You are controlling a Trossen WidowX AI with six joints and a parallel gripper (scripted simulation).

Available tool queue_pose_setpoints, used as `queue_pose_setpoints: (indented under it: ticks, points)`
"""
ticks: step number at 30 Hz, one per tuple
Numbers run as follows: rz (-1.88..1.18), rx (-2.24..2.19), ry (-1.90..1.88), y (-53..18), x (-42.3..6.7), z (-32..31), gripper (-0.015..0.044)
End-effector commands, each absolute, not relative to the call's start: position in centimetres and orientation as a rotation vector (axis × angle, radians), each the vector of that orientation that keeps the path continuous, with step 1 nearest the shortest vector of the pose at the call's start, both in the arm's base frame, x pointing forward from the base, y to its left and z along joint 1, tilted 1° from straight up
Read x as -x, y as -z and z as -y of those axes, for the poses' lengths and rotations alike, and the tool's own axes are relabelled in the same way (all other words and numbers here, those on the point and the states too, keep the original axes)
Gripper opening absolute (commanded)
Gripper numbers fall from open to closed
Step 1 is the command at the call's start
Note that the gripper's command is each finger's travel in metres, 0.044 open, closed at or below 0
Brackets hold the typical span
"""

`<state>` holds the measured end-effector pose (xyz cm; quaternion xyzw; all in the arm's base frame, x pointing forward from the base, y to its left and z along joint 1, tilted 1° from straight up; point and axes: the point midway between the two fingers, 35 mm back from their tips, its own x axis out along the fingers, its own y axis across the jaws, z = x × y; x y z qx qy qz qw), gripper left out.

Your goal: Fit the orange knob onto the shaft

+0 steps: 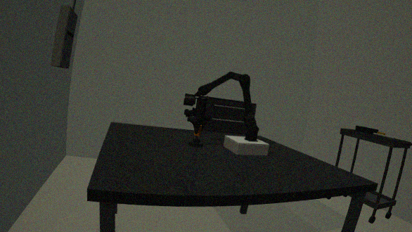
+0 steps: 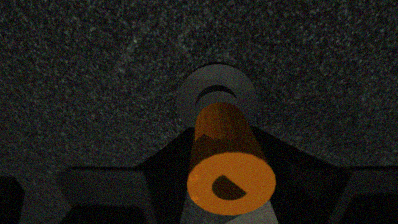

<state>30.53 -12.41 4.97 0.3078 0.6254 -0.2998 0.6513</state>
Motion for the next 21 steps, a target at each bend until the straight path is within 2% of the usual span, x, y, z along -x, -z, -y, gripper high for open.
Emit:
queue_pose_setpoints:
  ticks: [1,21]
  points:
    - [-1.383,-0.789,0.765,-5.3,-30.72,12.47,0.0]
    - [-1.371,-0.821,0.796,-4.75,-30.61,12.44,0.0]
